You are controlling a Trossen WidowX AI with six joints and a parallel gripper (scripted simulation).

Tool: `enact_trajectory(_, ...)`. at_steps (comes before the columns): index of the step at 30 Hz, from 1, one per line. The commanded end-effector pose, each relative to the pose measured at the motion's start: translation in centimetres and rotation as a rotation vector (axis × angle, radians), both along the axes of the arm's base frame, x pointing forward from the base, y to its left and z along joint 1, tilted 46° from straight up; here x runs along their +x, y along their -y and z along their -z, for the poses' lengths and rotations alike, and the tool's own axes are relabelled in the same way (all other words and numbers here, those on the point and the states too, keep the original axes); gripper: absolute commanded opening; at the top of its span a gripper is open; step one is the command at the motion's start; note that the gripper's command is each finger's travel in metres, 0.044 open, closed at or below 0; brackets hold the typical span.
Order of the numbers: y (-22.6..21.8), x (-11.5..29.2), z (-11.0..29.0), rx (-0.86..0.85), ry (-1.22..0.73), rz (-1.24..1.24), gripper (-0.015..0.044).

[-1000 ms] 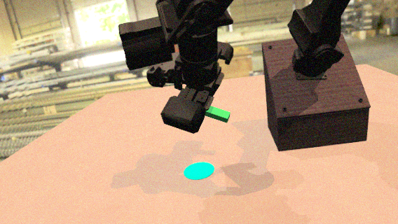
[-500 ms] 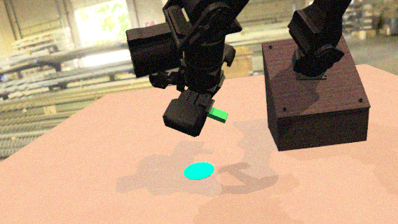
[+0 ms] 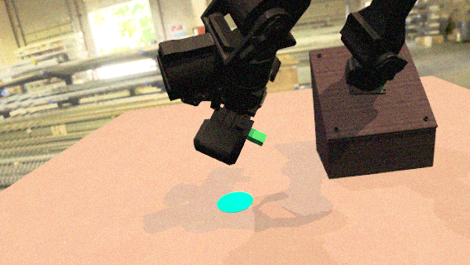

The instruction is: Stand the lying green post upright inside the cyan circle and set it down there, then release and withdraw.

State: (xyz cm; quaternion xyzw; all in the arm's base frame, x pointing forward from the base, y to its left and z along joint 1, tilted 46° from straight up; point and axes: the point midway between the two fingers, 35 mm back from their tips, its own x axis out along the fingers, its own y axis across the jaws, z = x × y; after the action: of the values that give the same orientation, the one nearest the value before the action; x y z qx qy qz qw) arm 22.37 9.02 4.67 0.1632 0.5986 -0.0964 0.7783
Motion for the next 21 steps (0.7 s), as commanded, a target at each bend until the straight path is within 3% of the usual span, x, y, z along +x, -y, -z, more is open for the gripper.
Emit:
enact_trajectory(1, 0.05, -0.01, -0.07, -0.012, 0.028, 0.014, 0.0023)
enact_trajectory(21, -0.06, 0.19, -0.32, -0.056, 0.146, 0.063, 0.0023)
